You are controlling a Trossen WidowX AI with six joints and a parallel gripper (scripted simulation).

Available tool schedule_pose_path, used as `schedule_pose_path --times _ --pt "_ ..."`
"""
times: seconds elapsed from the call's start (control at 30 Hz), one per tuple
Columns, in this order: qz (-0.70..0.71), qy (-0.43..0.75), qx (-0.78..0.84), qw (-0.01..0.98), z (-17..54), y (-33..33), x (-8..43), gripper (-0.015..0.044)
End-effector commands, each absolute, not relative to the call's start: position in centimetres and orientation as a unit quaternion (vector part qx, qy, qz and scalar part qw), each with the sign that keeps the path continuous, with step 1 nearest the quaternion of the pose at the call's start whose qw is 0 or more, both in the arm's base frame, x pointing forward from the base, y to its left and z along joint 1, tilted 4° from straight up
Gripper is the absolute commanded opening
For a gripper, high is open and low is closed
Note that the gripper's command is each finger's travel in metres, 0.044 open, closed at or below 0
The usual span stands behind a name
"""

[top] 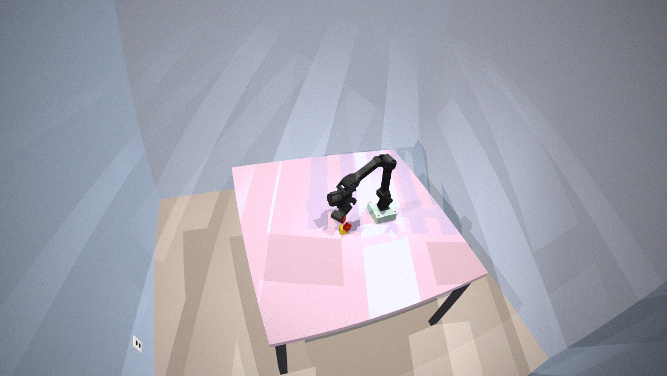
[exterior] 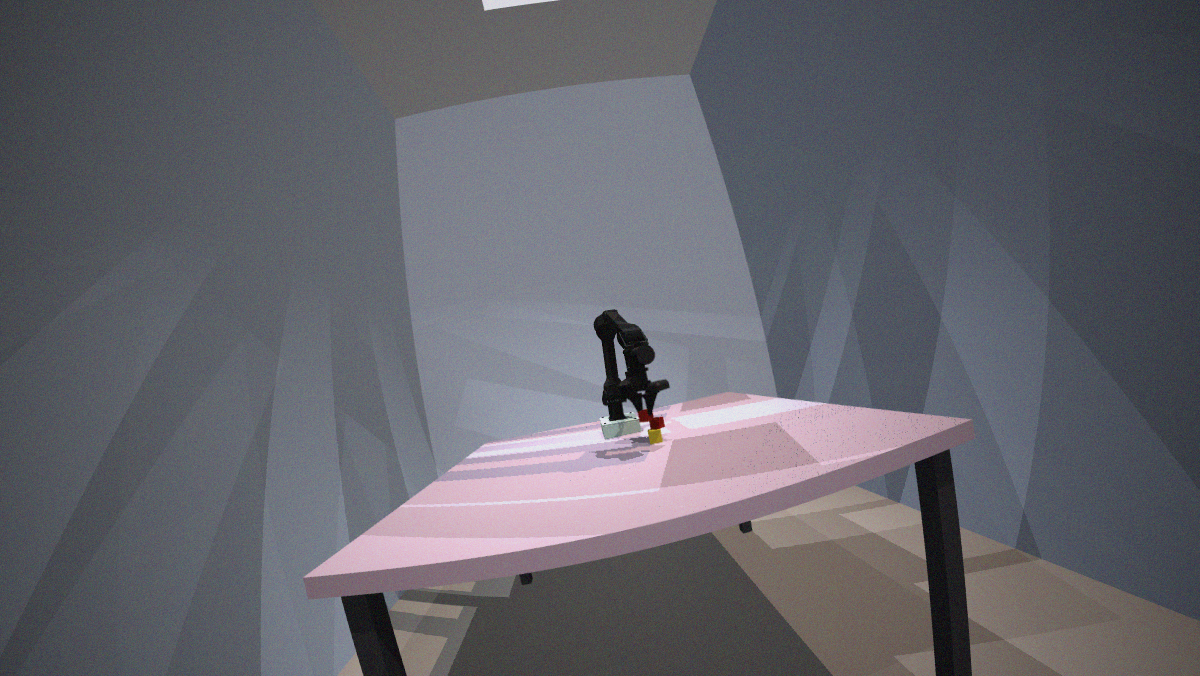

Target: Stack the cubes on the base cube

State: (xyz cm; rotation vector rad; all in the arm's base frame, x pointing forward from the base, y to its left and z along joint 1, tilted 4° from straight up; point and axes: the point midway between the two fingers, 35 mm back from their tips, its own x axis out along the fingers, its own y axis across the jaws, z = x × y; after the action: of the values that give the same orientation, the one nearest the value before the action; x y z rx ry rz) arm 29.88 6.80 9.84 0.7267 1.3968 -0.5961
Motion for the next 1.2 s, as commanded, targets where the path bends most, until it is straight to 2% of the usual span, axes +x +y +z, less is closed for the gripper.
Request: schedule_pose_path --times 0.0,1.17 --pt "-0.266 0.618 0.322 0.667 9.6 6.8 29.9 0.0105" --pt "-0.266 0.617 0.322 0.667 6.6 6.9 30.3 0.0105"
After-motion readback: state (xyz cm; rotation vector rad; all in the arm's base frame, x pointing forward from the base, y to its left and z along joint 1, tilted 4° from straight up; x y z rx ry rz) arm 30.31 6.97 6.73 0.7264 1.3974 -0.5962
